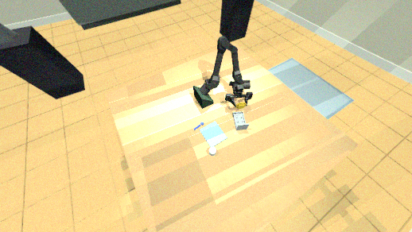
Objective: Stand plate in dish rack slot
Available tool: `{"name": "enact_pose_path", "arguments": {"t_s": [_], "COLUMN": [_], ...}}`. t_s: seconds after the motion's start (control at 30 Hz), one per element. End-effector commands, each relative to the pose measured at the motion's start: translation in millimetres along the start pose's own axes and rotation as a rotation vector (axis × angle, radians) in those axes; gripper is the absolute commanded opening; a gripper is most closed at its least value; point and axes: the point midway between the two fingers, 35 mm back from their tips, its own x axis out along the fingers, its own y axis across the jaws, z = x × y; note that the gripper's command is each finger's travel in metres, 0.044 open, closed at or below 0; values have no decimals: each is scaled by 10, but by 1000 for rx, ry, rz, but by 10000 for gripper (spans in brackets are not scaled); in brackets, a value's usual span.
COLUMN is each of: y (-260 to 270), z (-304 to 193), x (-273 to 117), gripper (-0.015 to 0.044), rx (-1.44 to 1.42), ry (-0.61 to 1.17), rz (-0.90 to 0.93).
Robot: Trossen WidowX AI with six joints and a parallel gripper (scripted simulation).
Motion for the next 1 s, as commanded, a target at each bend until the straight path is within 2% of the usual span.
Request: {"name": "enact_pose_path", "arguments": {"t_s": [0.0,0.33,0.97], "y": [-36,-42,-75], "z": [-88,-260,-261], "x": [47,185,329], "gripper": [0,0,0], "rx": [-22,-3,28], "ry": [-3,-3,-5], "rz": [-7,0,10]}}
